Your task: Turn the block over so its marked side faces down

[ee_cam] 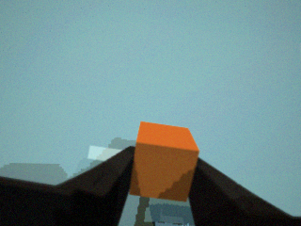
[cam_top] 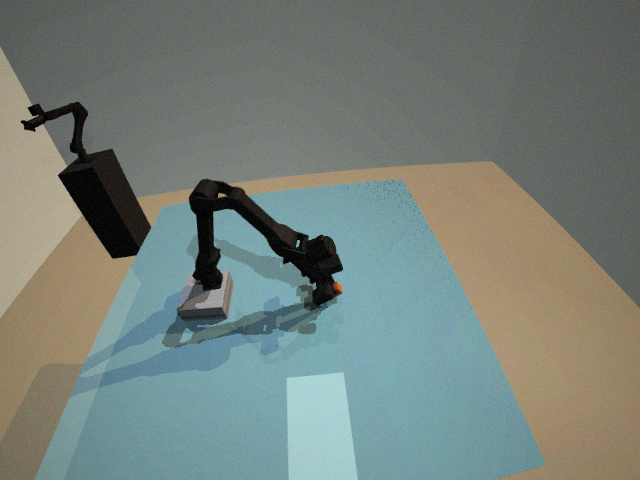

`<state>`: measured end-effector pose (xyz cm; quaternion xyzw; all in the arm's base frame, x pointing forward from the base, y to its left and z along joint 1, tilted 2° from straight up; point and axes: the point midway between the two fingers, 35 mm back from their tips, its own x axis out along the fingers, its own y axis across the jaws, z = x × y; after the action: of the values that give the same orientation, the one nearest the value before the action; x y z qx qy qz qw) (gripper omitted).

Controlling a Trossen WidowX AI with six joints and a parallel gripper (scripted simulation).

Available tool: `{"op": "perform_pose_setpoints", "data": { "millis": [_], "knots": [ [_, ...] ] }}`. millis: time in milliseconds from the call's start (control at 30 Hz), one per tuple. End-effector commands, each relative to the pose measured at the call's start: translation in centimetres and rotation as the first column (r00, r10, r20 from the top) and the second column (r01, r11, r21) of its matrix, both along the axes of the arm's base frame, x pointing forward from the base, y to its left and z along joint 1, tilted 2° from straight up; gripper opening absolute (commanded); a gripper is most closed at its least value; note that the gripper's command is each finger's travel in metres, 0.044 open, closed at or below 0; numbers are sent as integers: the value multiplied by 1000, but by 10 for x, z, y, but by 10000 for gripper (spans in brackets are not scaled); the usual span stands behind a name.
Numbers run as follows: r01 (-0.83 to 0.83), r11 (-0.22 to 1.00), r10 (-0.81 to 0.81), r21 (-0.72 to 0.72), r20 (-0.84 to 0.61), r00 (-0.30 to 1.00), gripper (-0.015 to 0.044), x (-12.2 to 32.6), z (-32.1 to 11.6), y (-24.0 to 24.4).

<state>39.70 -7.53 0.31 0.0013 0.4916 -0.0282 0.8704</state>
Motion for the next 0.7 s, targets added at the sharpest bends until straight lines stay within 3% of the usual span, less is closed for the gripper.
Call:
{"op": "perform_pose_setpoints", "data": {
  "millis": [0,667],
  "knots": [
    [-6,1000,6,-1,42,999,0,2,-6,0],
    [-8,1000,12,-14,340,940,0,6,-31,-2]
  ]
}}
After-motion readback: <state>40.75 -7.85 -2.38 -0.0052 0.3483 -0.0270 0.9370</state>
